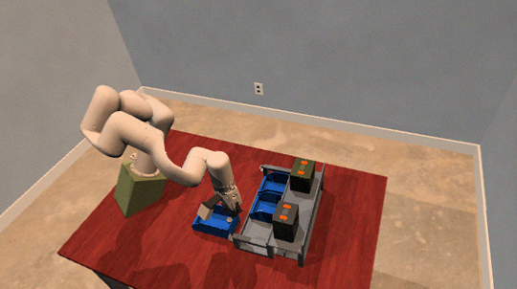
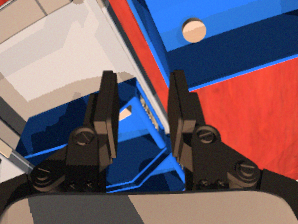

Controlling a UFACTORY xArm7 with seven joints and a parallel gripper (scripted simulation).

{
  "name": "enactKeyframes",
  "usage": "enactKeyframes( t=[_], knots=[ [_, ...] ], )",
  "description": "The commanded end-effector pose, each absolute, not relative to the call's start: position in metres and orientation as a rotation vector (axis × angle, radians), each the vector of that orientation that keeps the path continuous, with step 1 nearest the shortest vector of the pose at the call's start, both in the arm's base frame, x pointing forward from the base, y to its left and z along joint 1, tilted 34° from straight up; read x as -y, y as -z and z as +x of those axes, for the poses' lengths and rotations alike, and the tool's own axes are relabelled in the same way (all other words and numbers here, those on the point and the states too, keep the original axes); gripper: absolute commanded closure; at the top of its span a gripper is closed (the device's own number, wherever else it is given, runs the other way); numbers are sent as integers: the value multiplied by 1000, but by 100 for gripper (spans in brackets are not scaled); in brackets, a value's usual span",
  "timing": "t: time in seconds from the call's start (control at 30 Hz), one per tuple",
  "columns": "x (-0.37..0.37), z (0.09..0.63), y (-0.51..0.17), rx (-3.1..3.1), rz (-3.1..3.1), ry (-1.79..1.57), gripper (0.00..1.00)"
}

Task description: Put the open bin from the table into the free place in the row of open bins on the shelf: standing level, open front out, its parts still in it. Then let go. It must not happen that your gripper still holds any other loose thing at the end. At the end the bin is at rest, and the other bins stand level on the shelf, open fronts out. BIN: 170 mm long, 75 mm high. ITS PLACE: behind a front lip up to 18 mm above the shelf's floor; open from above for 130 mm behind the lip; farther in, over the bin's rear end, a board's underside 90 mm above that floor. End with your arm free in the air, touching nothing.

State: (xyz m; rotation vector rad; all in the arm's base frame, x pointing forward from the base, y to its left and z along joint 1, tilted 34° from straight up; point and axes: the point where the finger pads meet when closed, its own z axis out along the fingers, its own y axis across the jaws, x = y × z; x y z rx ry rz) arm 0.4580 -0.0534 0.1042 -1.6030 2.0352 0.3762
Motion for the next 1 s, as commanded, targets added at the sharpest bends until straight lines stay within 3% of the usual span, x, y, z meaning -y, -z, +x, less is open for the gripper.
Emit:
enactKeyframes(
  t=[0.0, 0.97],
  knots=[
    [54, 457, -105, -1930, -1707, -338, 67],
    [52, 453, -105, -1653, -1951, -234, 67]
  ],
)
